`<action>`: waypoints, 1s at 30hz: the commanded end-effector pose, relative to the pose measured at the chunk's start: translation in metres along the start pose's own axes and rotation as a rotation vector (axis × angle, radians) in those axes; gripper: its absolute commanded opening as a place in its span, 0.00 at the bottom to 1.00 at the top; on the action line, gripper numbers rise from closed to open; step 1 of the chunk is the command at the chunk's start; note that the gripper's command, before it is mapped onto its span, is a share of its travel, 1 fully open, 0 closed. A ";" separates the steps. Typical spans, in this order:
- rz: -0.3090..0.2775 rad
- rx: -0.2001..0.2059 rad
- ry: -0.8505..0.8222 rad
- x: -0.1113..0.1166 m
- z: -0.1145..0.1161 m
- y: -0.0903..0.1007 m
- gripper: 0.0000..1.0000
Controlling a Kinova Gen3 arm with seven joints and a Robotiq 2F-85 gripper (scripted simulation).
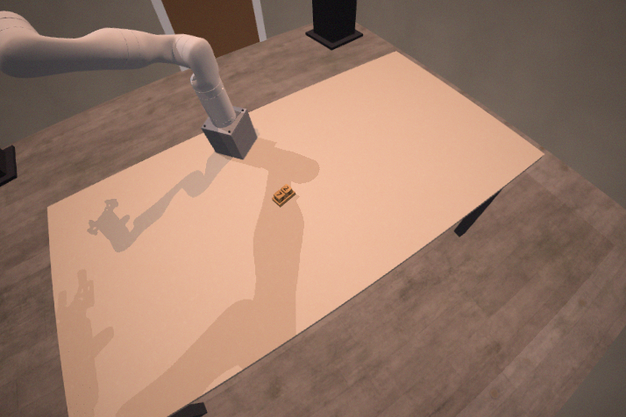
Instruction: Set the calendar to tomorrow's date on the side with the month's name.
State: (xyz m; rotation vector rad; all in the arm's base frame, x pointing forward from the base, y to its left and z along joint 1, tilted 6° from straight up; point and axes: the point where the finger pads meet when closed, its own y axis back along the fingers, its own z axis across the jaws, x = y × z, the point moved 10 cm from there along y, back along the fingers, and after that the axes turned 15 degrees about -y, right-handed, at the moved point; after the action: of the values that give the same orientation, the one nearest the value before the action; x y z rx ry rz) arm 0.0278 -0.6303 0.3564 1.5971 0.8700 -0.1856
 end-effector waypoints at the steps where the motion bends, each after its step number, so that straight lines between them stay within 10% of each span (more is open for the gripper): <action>1: -0.001 -0.002 -0.002 -0.001 0.000 0.001 1.00; 30: -0.019 -0.050 0.096 0.035 0.011 0.011 1.00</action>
State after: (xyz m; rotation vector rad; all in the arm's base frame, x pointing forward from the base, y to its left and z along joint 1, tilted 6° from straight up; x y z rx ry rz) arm 0.0447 -0.6277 0.3461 1.5810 0.9139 -0.1443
